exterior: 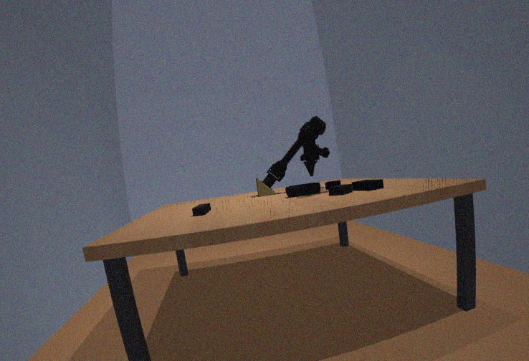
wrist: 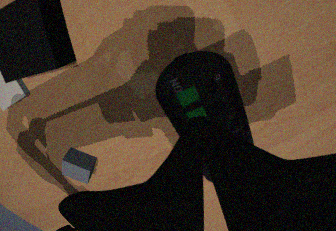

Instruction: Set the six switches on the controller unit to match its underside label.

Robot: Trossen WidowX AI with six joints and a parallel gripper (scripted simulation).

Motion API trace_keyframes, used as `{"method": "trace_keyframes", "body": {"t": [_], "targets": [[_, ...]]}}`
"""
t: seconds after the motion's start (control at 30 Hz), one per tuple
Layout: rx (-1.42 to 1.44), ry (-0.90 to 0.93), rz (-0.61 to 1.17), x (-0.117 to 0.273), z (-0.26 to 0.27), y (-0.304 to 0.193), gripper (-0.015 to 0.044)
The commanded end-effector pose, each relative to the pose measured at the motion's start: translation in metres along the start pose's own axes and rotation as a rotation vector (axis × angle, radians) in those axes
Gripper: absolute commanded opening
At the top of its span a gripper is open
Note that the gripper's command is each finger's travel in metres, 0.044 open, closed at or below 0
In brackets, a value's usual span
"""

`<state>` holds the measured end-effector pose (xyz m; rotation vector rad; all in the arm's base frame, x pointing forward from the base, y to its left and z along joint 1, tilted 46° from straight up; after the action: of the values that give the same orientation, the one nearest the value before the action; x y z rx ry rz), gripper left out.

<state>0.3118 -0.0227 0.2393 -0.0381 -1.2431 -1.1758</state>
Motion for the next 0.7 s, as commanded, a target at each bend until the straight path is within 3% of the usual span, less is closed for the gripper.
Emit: {"method": "trace_keyframes", "body": {"t": [0.0, 0.2, 0.67], "targets": [[0.049, 0.073, 0.009, -0.008, -0.026, 0.018, 0.0], [0.107, 0.153, 0.008, -0.022, -0.06, 0.035, 0.0], [0.112, 0.181, 0.024, -0.036, -0.064, 0.039, 0.0]]}}
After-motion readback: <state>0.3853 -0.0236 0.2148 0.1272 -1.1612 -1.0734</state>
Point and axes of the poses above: the point midway between the two fingers, 35 mm back from their tips, its own x axis back along the fingers, its own z axis across the jaws, y = z × x, the point moved 7 cm from there along x, back along the fingers, and after that the axes turned 15 degrees about -x, right-handed, at the moved point
